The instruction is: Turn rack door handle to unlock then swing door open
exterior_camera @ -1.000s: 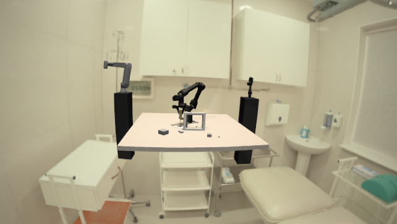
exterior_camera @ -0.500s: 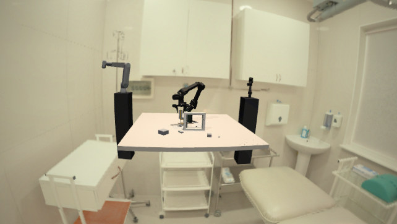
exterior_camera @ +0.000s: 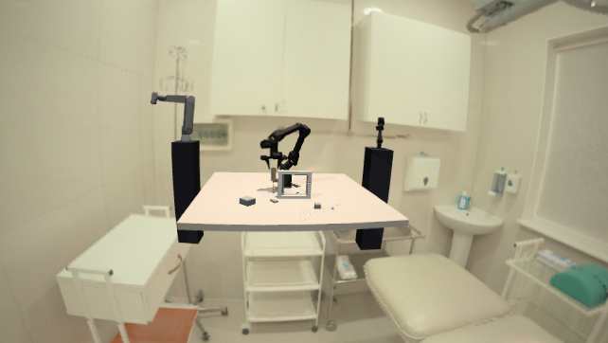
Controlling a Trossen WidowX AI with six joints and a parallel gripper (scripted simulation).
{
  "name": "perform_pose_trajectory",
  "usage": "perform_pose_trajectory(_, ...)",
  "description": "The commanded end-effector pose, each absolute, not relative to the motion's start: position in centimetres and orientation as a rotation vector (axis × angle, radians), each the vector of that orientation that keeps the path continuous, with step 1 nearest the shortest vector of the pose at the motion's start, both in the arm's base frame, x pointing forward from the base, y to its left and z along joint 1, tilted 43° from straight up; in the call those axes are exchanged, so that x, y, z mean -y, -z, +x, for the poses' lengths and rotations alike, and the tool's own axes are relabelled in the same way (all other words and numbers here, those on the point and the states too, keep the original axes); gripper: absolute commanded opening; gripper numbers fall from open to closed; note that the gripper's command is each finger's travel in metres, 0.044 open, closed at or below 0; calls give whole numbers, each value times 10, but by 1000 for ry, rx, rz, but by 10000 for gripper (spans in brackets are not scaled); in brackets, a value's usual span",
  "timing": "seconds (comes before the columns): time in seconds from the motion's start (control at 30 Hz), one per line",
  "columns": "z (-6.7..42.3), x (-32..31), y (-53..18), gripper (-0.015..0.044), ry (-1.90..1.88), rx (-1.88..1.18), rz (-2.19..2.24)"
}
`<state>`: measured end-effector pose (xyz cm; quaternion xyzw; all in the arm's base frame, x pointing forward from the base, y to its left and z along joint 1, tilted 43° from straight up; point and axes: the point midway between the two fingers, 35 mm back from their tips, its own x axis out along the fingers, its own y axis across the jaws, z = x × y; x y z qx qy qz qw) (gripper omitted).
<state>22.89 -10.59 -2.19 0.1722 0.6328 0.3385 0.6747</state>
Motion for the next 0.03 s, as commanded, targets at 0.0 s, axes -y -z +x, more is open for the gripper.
perform_pose_trajectory(0.0, 231, 113, 15, 295, -757, -1418, 372)
